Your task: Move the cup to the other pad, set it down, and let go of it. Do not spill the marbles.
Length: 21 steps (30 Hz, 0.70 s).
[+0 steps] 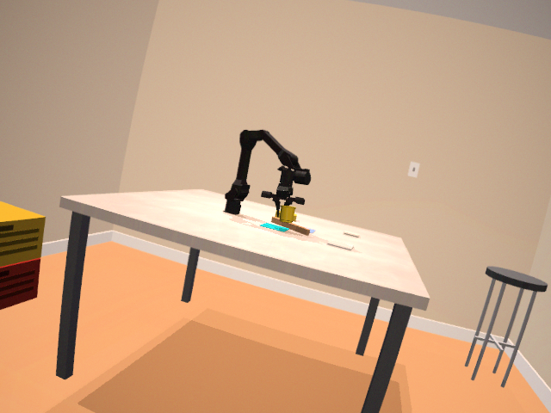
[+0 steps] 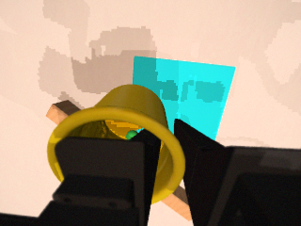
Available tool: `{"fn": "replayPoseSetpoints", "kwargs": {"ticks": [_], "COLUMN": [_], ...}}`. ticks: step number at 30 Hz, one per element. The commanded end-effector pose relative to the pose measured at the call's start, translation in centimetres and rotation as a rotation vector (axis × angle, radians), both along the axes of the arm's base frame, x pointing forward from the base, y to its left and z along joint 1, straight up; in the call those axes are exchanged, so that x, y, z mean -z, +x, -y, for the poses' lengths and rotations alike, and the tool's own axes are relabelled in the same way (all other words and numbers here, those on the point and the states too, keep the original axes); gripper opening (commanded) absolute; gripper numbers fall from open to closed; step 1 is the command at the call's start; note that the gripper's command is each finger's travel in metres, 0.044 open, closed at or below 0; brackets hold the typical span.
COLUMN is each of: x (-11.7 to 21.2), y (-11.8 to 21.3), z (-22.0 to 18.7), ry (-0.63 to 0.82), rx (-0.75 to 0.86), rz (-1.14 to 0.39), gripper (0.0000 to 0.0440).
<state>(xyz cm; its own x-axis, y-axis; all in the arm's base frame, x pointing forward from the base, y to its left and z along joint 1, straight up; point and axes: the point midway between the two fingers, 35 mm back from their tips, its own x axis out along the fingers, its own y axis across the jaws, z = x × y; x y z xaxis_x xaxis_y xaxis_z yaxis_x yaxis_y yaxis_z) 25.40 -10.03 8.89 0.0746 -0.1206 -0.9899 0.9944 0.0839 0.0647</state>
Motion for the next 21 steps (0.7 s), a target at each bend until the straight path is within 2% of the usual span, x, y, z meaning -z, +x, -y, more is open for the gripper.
{"fn": "replayPoseSetpoints", "kwargs": {"ticks": [1,9,14,18,21], "x": [0.6,2.0,2.6,2.1,1.5], "y": [-0.5,-2.0,-2.4,-1.9,-1.6], "z": [-0.1,-0.2,0.2,0.7,0.8], "ry": [0.002,0.001,-0.008,-0.018,-0.020], "rx": [0.016,0.049,0.062,0.072,0.076], "rz": [0.004,-0.013,-0.005,0.048,0.088], "gripper": [0.0004,0.0038,0.0077,0.0163,0.0176]}}
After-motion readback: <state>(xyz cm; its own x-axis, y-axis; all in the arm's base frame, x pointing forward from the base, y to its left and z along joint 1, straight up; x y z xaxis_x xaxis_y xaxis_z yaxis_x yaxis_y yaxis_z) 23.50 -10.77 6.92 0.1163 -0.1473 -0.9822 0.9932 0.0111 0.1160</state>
